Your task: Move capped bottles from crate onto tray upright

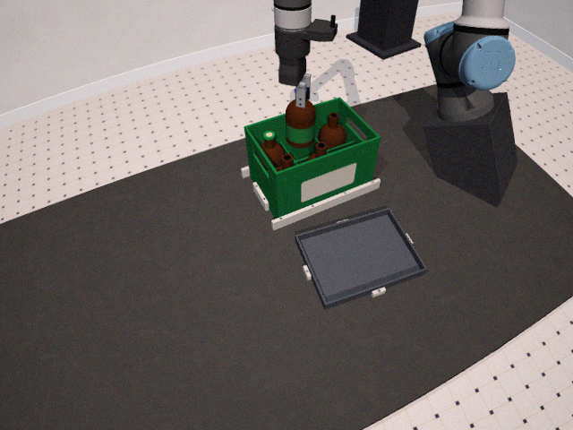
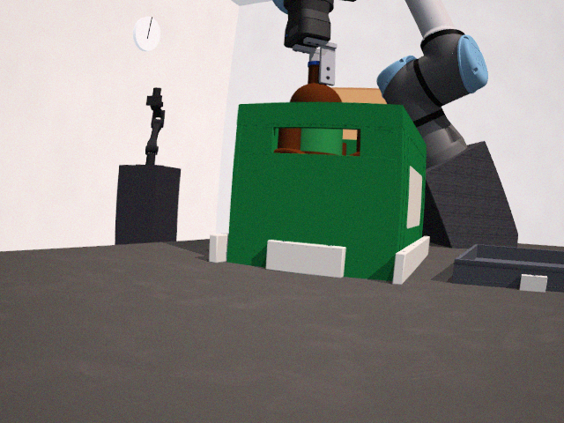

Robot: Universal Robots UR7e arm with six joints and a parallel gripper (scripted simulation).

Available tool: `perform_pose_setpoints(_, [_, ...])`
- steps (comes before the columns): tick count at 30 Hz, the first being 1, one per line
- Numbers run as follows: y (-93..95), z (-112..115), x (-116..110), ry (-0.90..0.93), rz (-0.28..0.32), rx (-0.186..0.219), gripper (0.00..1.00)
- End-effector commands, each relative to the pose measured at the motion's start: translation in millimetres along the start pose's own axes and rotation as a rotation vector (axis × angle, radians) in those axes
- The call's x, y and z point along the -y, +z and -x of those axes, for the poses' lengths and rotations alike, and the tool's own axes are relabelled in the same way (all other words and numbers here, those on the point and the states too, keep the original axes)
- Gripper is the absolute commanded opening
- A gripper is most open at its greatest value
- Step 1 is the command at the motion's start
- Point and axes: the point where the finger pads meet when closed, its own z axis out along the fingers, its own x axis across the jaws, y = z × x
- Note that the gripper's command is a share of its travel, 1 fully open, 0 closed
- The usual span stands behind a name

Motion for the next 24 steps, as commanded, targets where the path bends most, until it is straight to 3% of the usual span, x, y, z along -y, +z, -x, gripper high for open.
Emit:
perform_pose_setpoints(1, [-18.2,-0.1,0.7,0.001,-0.004,0.003,0.00])
perform_pose_setpoints(2, [-7.0,-0.2,-0.5,0.000,0.002,-0.001,0.00])
perform_pose_setpoints(16, [-53.7,-0.1,0.8,0.001,-0.004,0.003,0.00])
perform_pose_setpoints(18, [-53.7,-0.1,0.8,0.001,-0.004,0.003,0.00])
perform_pose_setpoints(19, [-41.6,-0.3,-0.5,0.000,0.001,-0.001,0.00])
perform_pose_setpoints(24, [-53.8,-0.3,0.0,0.000,-0.001,0.000,0.00])
